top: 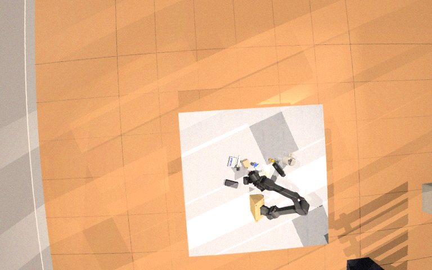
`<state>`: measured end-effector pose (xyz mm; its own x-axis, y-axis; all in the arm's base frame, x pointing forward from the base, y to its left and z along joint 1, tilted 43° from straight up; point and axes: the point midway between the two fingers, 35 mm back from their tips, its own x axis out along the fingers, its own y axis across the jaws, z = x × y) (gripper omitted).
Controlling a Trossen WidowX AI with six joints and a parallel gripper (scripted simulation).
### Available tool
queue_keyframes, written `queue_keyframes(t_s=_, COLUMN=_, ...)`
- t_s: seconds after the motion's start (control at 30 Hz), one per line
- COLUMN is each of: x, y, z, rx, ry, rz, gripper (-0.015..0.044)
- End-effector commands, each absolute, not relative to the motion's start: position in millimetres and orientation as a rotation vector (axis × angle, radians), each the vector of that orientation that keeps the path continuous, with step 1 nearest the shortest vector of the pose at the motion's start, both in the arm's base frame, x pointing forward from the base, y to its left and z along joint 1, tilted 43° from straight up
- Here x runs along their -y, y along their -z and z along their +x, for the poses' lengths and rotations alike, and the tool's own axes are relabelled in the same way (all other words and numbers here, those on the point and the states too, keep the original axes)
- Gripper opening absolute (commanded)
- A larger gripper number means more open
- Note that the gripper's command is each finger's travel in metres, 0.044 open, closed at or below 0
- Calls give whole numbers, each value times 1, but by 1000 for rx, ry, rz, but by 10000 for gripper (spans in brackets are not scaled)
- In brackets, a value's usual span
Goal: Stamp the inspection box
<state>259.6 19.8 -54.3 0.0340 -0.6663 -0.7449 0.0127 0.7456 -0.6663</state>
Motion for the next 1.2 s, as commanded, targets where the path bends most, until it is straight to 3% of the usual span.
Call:
queue_keyframes(t_s=0.0, x=-23, y=52, z=261, rx=-1451, ry=569, rz=-561, gripper=0)
queue_keyframes(t_s=1.17, x=-53, y=19, z=260, rx=-1452, ry=567, rz=-560, gripper=0)
